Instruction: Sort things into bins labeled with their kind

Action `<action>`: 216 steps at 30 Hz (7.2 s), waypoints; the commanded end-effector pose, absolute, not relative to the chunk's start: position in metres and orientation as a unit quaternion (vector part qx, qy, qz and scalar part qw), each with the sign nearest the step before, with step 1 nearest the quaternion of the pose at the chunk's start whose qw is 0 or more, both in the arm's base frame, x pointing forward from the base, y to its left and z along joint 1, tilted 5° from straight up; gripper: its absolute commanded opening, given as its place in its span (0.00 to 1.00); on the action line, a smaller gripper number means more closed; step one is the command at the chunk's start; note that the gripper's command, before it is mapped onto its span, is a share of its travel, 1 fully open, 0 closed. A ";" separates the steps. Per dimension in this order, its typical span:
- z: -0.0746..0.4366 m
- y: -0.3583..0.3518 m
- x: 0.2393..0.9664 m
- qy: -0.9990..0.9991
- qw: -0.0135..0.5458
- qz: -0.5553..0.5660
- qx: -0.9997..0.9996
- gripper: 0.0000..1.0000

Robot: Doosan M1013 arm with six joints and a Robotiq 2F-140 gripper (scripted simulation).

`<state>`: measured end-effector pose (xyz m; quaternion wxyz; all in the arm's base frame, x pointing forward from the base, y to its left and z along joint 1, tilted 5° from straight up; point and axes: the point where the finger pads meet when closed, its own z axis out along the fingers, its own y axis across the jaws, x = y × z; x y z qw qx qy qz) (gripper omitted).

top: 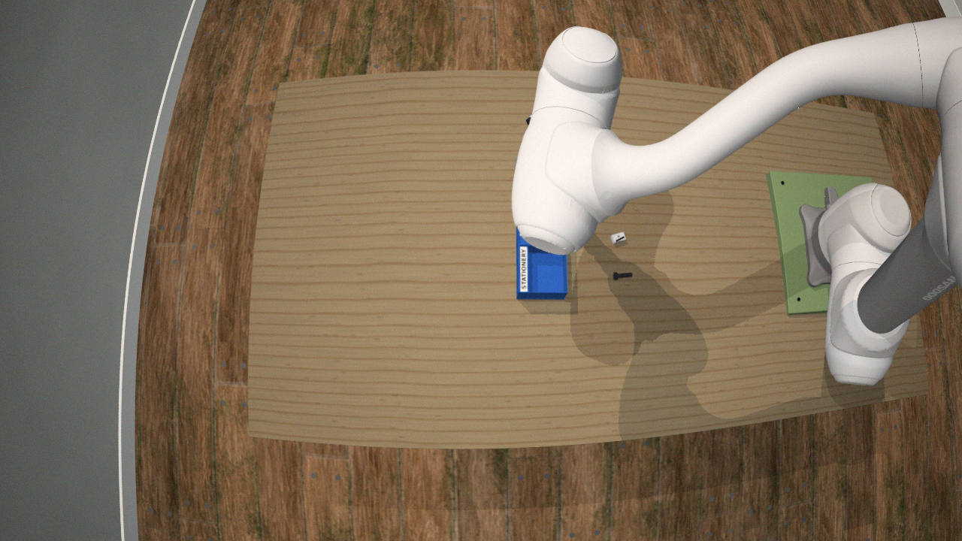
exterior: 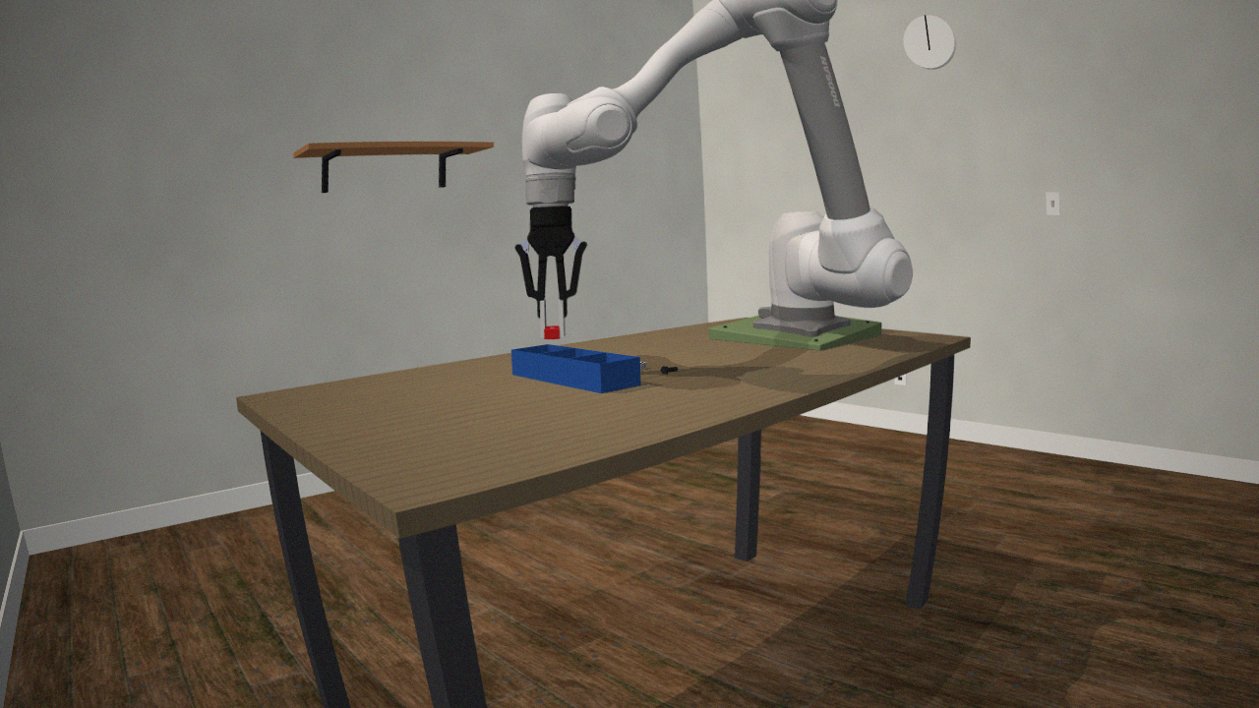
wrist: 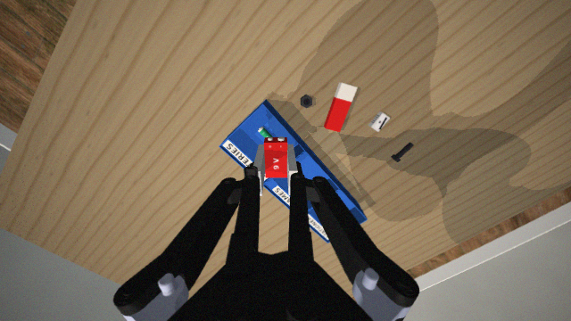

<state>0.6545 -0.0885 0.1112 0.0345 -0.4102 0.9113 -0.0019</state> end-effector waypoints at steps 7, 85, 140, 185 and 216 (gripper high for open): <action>0.111 -0.101 0.662 0.824 0.037 -0.004 -0.565 0.13; 0.070 -0.099 0.665 0.705 0.039 -0.007 -0.708 0.20; 0.113 -0.064 0.555 0.917 0.041 0.012 -0.397 0.23; 0.085 -0.063 0.557 0.955 0.037 0.012 -0.294 0.23; 0.040 -0.061 0.560 0.955 0.037 0.012 -0.294 0.23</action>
